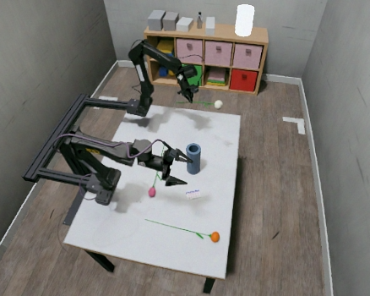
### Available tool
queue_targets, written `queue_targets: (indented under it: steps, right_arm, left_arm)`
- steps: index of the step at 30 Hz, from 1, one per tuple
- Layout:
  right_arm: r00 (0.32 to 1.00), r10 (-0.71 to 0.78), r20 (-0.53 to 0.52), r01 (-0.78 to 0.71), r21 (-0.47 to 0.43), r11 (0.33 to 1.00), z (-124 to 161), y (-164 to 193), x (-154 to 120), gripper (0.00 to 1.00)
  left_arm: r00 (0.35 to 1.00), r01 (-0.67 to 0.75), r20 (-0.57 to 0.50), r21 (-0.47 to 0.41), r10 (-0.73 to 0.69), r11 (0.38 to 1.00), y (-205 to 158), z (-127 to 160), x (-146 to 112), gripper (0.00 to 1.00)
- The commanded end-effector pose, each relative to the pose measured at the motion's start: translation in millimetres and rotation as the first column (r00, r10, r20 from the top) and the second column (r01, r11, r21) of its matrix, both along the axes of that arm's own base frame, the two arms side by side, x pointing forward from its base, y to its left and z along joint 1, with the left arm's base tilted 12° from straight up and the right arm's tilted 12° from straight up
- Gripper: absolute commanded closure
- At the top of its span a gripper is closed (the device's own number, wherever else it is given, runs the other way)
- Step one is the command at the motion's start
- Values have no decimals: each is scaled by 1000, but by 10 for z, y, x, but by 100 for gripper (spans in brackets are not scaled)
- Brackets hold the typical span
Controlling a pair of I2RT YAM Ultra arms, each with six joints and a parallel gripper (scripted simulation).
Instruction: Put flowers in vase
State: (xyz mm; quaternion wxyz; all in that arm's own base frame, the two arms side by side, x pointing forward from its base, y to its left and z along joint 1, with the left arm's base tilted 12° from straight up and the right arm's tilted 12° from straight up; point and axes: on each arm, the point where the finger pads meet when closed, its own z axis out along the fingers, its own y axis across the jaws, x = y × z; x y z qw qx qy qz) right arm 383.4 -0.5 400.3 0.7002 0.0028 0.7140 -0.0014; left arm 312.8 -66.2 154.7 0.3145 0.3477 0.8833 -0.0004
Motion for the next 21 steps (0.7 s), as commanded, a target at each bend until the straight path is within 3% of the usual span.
queue_targets:
  steps: [1, 15, 21]
  right_arm:
    - [1000, 16, 23, -16, -6, 1000, 63, 35, -18, 0]
    - [1000, 16, 23, -16, -6, 1000, 63, 35, -18, 0]
    - [1000, 16, 23, -16, -6, 1000, 63, 35, -18, 0]
  left_arm:
    - [998, 42, 55, -56, -39, 998, -80, 299, -43, 100]
    - [965, 109, 258, -197, -56, 974, -168, 1044, -160, 100]
    - [955, 131, 291, -235, -59, 963, -189, 1108, -213, 100]
